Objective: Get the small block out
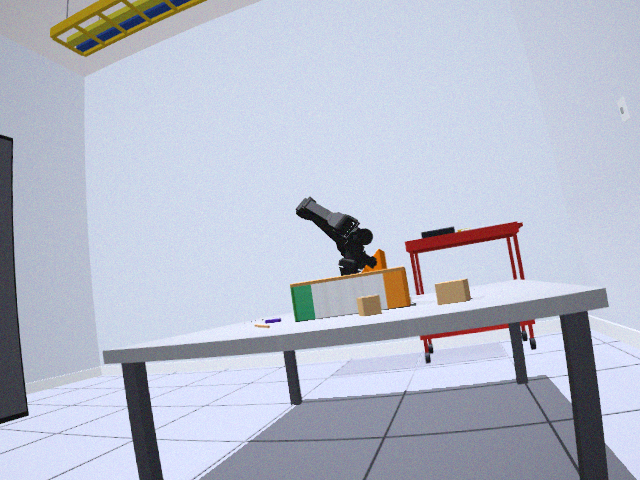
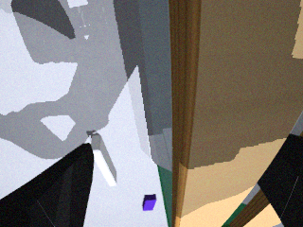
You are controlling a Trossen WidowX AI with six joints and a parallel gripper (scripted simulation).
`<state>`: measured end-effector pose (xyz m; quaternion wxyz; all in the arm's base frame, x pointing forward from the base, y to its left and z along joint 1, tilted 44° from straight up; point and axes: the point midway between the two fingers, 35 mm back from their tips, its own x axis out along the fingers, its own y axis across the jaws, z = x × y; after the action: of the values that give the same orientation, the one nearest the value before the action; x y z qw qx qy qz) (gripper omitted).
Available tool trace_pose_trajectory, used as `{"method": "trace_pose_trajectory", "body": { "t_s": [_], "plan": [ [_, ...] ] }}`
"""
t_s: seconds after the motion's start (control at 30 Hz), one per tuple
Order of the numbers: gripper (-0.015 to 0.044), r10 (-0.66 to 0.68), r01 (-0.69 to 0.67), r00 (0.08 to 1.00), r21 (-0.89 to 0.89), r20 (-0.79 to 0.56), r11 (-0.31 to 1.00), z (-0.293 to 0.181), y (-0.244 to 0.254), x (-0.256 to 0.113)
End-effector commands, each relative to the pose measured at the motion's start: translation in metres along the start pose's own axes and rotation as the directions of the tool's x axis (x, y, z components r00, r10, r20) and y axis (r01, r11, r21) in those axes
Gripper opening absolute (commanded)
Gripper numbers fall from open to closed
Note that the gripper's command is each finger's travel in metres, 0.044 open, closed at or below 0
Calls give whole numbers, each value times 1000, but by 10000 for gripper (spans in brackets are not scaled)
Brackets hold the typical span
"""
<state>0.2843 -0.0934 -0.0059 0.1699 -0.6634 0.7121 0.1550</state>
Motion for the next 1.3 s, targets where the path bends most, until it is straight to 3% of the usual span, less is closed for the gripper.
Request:
{"method": "trace_pose_trajectory", "body": {
  "t_s": [0.0, 0.53, 1.27],
  "plan": [
    [400, 1, -1, 1000, -2, -4, 1000, -6, 1, 3],
    [400, 1, -1, 1000, -2, -5, 1000, -31, 0, 11],
    [400, 1, -1, 1000, -2, -5, 1000, -30, 2, 11]
  ]
}}
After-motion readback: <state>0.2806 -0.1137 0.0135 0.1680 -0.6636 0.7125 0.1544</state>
